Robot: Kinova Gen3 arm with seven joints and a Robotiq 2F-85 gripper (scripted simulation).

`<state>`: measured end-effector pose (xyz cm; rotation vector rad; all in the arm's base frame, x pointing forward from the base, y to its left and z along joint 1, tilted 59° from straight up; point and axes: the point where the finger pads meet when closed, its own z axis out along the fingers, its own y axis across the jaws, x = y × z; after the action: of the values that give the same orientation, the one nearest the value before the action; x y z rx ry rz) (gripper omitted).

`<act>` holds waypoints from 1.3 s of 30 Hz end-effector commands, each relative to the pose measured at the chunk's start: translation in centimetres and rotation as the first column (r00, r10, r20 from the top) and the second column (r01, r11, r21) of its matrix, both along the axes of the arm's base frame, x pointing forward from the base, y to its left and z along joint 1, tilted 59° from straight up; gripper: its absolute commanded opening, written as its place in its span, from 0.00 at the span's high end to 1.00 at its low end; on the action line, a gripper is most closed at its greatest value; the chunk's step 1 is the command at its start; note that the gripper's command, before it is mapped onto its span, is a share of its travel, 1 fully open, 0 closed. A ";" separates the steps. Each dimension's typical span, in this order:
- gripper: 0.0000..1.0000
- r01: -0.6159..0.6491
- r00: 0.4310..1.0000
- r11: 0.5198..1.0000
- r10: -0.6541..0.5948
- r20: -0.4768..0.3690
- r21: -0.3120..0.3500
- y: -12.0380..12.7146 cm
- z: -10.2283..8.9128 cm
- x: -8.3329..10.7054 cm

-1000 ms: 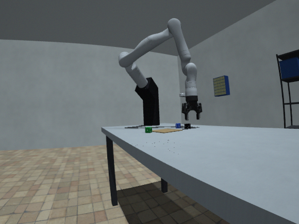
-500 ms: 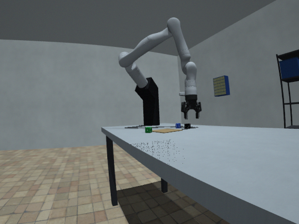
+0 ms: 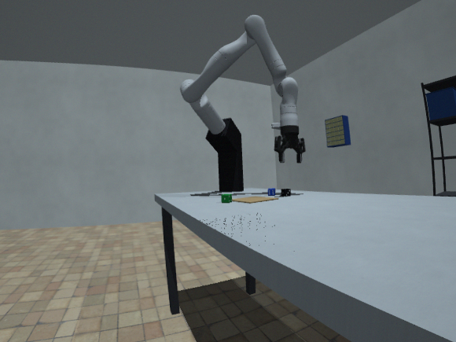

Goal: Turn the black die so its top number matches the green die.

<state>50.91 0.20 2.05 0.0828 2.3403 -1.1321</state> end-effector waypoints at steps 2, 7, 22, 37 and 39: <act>0.00 -0.020 1.000 1.000 0.020 0.007 0.018 1.9 0.7 -0.2; 0.00 -0.020 1.000 1.000 0.020 0.007 0.018 2.0 0.7 -0.2; 0.00 0.019 0.998 0.998 -0.023 0.065 0.054 0.4 -1.5 -4.1; 0.00 0.020 0.998 0.998 -0.024 0.066 0.055 0.3 -1.6 -4.2; 0.00 0.020 0.998 0.998 -0.024 0.066 0.055 0.3 -1.6 -4.2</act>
<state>46.73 0.46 0.48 0.1648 2.3161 -1.0617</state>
